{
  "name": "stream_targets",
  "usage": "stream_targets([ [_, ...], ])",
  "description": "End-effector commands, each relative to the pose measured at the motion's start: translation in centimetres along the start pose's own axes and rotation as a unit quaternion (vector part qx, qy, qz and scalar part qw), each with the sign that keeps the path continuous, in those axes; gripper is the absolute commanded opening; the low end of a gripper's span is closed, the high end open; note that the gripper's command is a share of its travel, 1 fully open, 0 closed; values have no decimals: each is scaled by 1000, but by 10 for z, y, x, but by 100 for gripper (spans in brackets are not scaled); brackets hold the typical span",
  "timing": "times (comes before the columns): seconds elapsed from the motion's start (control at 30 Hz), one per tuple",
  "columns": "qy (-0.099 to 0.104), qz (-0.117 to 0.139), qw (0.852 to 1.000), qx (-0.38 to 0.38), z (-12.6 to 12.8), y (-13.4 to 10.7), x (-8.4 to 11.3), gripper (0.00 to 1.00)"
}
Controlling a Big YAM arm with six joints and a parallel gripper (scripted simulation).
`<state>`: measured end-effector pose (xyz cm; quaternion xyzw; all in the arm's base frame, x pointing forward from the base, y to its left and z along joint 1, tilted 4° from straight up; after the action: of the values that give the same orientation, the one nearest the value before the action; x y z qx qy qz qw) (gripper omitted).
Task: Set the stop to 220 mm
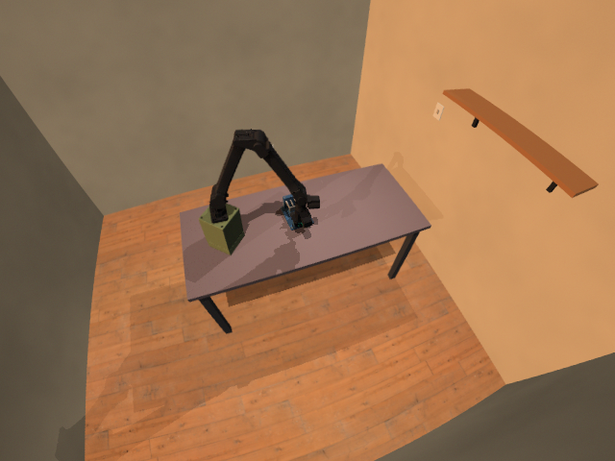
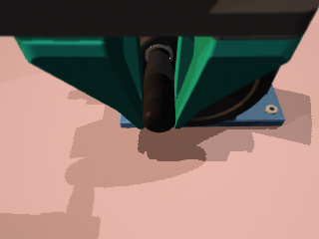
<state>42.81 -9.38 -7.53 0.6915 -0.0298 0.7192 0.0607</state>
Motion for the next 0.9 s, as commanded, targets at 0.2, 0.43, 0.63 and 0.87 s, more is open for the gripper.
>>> stream_targets([
  [0.2,39,-3,999,-1,34,-4,36,6],
  [0.43,40,-3,999,-1,40,-5,40,6],
  [0.63,41,-2,999,-1,46,-7,44,6],
  [0.87,41,-2,999,-1,48,-8,46,6],
])
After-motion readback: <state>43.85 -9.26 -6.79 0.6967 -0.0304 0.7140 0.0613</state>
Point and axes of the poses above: the point where the finger pads meet when closed, its own x axis back along the fingers, its own z axis across the jaws, y = z × x, the point moved 5 cm from there along x, back along the fingers, and after that the axes turned 12 degrees about -x, right-handed, at the moved point
